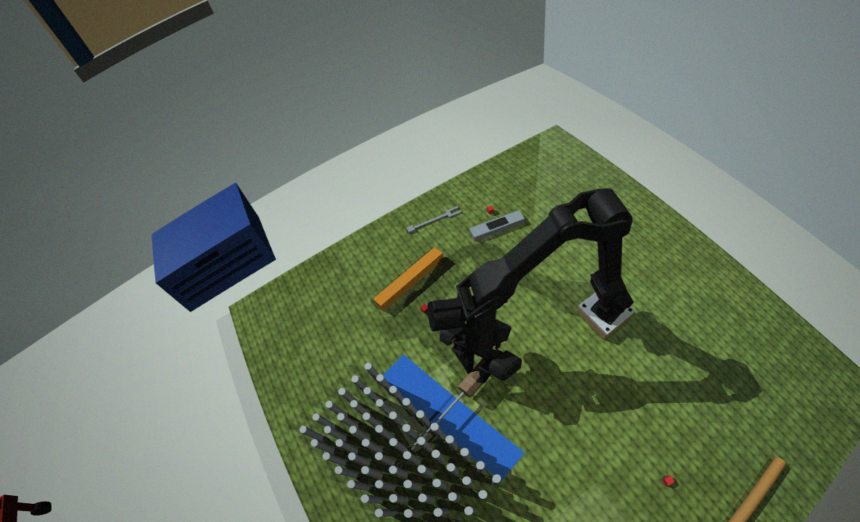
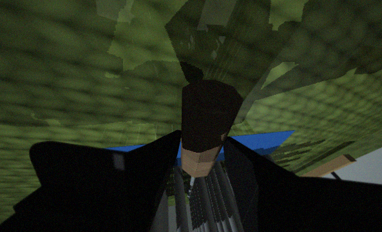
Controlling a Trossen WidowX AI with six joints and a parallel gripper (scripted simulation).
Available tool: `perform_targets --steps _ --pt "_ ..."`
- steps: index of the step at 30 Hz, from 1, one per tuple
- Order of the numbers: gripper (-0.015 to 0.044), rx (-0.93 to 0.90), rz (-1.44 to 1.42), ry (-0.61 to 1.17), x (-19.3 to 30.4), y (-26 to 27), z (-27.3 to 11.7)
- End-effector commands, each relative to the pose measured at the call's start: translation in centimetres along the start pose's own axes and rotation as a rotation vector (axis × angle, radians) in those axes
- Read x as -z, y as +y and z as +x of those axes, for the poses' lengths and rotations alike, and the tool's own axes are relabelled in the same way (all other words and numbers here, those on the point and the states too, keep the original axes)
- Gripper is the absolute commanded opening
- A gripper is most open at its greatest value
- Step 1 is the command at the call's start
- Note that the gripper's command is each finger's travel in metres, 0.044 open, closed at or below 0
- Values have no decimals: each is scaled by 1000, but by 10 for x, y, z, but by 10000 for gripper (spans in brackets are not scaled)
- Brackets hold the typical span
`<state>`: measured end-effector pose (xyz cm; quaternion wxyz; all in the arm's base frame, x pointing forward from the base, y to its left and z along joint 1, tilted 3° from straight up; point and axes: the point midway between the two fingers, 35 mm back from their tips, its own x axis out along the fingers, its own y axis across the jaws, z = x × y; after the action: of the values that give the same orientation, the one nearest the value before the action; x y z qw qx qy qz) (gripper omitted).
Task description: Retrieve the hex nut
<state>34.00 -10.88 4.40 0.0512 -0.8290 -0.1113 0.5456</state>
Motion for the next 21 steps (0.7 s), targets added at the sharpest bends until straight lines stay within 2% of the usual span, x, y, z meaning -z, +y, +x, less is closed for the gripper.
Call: perform_targets --steps 1,21 --pt "0 -4 1 3 5 2 2" --pt "0 -5 0 5 18 1 8"
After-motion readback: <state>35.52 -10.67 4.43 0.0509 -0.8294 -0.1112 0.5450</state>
